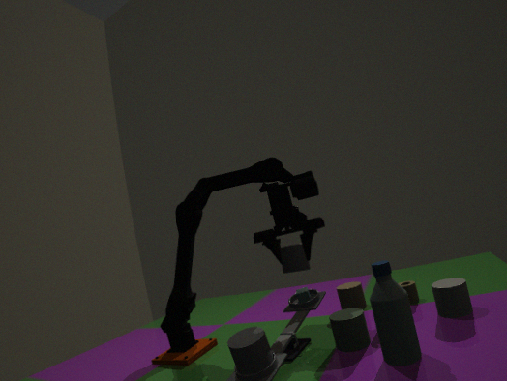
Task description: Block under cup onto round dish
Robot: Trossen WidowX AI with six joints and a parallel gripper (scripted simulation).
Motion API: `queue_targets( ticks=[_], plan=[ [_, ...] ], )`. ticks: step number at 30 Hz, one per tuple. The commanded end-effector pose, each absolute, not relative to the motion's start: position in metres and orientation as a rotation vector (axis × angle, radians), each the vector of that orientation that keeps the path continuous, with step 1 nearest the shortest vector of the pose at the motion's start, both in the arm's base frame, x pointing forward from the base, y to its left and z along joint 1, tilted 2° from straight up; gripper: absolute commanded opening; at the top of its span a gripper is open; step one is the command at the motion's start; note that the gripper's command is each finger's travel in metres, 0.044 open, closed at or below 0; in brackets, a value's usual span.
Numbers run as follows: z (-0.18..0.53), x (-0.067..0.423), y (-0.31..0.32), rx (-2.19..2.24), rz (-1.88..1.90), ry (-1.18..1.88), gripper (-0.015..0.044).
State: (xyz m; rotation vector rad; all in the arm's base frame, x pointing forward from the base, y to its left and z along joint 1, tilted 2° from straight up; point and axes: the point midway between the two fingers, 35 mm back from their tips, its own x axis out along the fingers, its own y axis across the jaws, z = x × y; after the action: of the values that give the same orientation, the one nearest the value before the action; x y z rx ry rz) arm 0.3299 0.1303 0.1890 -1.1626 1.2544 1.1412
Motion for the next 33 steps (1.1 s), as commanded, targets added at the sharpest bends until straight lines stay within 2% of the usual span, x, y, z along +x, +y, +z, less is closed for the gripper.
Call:
queue_targets(
  ticks=[1,16,33],
  plan=[
    [0.189,0.33,0.13,-1.163,1.141,1.254,0.0],
    [0.182,0.326,0.141,-1.161,1.142,1.253,0.0],
    [0.102,0.24,0.233,-1.149,1.154,1.258,0.0]
  ],
)
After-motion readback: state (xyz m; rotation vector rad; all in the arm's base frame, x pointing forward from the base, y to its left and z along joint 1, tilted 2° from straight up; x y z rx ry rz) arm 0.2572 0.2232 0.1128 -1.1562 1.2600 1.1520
